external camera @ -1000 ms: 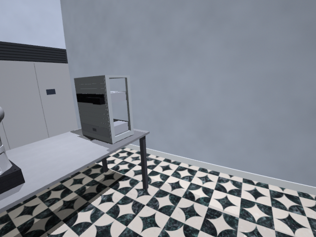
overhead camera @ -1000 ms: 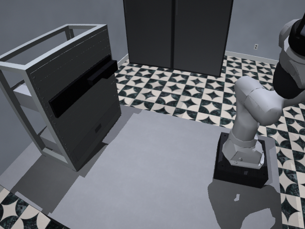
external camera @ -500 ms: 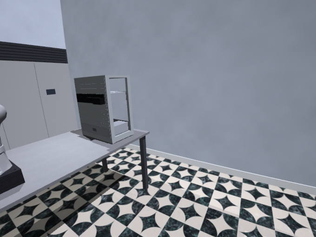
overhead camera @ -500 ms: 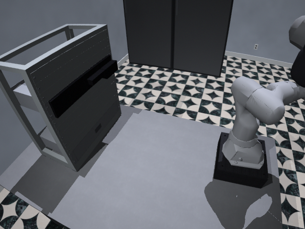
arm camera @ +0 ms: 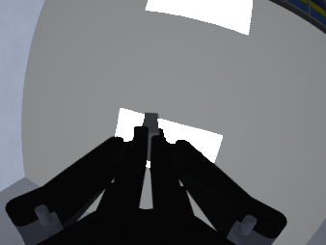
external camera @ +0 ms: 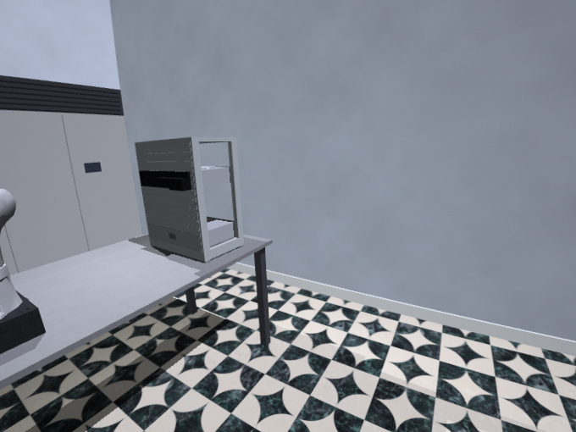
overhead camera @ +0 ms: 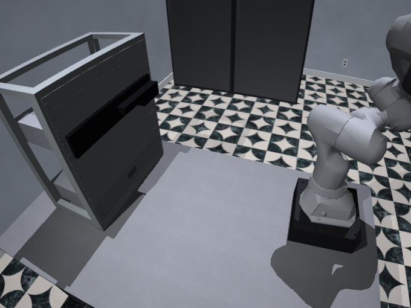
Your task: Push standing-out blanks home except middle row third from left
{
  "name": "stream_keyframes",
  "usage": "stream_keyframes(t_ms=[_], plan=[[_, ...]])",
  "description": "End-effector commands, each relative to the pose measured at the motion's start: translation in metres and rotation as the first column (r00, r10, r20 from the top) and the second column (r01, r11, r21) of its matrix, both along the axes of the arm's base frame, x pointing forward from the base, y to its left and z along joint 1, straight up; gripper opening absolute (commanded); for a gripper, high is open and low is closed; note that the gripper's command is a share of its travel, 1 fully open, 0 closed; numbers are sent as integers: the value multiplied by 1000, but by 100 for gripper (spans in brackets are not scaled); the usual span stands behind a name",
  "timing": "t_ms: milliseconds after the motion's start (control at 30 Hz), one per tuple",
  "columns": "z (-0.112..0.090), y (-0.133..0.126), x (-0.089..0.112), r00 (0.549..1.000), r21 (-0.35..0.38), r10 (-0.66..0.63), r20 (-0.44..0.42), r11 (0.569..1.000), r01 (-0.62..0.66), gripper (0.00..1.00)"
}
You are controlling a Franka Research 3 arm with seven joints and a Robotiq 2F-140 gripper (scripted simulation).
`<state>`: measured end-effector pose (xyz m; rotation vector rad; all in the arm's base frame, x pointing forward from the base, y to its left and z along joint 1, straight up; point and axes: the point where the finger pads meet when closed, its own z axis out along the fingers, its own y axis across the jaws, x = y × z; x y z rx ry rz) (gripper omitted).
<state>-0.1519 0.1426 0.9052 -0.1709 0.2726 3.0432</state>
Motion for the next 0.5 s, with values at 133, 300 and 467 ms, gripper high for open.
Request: stream_keyframes(t_ms=[133, 300, 467], plan=[[1, -66, -16, 997, 59, 19, 76, 998, -23, 0], [3, -107, -20, 994, 110, 69, 80, 991, -78, 0], [3, -147, -20, 989, 160, 120, 84, 978, -132, 0]])
